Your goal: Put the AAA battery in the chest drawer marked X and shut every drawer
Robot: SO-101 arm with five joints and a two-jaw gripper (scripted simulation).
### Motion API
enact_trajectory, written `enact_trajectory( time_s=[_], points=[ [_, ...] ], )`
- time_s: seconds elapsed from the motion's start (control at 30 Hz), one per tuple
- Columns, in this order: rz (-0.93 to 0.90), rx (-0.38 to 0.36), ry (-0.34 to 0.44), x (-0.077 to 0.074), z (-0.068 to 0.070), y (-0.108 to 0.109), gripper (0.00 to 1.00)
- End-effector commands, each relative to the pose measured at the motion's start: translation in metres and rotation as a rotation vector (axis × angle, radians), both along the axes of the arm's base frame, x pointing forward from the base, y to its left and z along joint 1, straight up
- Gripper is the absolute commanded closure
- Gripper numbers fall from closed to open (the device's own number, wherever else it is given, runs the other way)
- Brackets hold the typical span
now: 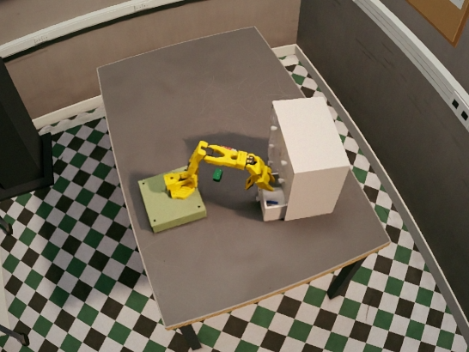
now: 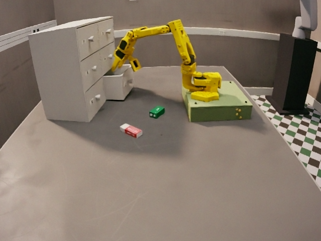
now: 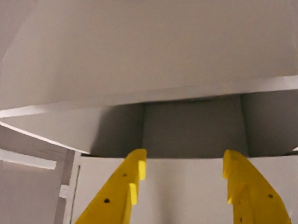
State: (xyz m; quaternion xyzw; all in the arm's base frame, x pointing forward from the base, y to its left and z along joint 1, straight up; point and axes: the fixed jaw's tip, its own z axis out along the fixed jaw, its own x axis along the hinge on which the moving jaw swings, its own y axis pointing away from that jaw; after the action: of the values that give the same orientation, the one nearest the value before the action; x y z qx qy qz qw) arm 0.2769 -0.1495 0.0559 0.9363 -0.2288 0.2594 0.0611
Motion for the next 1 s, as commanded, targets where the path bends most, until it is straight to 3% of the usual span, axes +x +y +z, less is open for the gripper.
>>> enact_trajectory(
  time_s=[0.0,0.53,0.97],
  points=[
    [0.003,0.009,0.015,-0.002,-0.005,0.002,0.77],
    [-0.009,0.015,0.012,-0.002,0.014,0.002,0.77],
    [-0.009,0.015,0.012,-0.002,0.015,0.002,0.77]
  ],
)
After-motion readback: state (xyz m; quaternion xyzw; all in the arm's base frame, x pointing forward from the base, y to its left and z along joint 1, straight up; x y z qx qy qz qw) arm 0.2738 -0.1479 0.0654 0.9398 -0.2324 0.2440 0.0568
